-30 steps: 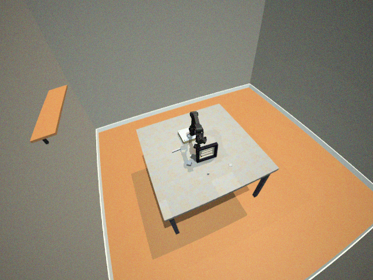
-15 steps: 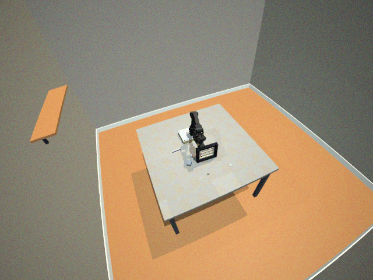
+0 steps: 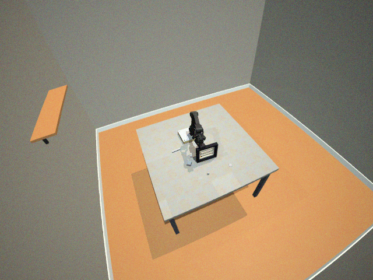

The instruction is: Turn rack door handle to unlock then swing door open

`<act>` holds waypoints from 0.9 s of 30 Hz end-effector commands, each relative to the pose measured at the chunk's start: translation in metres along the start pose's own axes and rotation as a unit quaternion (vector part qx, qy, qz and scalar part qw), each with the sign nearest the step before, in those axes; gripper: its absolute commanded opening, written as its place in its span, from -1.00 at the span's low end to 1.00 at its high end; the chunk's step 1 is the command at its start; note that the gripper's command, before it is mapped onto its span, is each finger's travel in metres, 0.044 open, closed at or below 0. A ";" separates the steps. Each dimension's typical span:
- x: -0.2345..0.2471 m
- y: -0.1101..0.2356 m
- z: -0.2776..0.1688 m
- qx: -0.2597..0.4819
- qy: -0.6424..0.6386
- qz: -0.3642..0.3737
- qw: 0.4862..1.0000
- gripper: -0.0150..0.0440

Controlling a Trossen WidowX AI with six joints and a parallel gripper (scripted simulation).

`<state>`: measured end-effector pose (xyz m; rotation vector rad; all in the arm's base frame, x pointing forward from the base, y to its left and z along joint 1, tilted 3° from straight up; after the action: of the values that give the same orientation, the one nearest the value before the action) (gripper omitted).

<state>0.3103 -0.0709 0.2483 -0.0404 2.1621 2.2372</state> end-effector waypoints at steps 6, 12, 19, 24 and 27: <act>0.000 -0.001 0.000 -0.002 0.002 0.001 1.000 -0.34; 0.000 -0.001 0.000 -0.002 0.002 0.001 1.000 -0.44; 0.004 -0.001 0.002 -0.002 -0.045 0.001 0.999 -0.44; 0.008 -0.001 0.004 -0.002 -0.096 0.001 0.995 -0.44; 0.011 -0.001 0.006 -0.002 -0.126 0.001 0.992 -0.44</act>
<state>0.3043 -0.0682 0.2482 0.1654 2.0601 2.1372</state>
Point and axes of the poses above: the point midway between the two fingers, 35 mm back from their tips, its own y axis back along the fingers, its own x axis across the jaws, z = x × y, the point moved 9 cm from there along y, back along the fingers, and after that the axes turned 6 degrees about -y, right-handed, at the moved point
